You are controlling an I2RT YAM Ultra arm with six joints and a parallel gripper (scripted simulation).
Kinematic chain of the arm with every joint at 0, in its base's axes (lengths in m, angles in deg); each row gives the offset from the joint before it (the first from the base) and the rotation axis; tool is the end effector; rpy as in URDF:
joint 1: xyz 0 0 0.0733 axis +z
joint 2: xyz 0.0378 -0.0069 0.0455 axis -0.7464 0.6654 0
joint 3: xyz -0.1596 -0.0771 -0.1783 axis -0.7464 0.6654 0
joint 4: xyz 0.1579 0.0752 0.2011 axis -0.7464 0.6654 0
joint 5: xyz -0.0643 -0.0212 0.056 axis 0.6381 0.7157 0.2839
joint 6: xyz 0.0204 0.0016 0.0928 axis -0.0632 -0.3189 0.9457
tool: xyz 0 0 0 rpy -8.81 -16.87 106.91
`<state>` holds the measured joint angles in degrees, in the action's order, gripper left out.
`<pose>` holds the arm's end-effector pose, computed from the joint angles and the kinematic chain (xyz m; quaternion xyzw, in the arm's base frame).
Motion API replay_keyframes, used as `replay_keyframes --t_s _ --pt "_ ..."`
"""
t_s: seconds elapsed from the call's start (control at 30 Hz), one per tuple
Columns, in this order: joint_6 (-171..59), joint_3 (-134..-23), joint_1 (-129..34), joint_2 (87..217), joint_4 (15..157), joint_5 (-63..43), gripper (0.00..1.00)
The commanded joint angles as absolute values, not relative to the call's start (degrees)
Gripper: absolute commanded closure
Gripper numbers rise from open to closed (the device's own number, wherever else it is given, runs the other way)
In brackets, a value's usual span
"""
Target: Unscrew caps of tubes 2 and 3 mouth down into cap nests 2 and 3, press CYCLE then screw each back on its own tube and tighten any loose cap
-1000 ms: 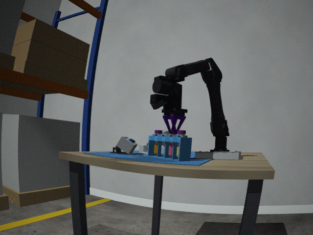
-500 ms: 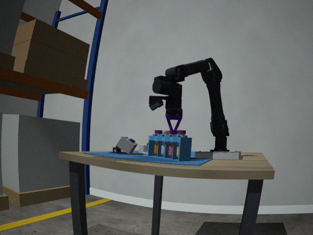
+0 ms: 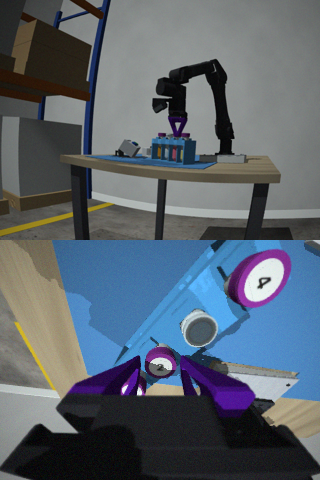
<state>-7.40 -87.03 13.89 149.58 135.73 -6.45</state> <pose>0.1518 0.2802 0.1490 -0.1191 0.9924 -0.0279 0.0131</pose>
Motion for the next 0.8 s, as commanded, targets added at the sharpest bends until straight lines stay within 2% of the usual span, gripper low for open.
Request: replay_keyframes --t_s 0.0,0.57,0.77 --pt "-7.1 -87.2 13.9 149.0 135.7 -6.4 0.51" --pt "-6.6 -96.6 14.3 148.3 145.8 -6.4 0.51" --pt "-6.6 -96.9 14.3 148.3 146.0 -6.4 0.51"
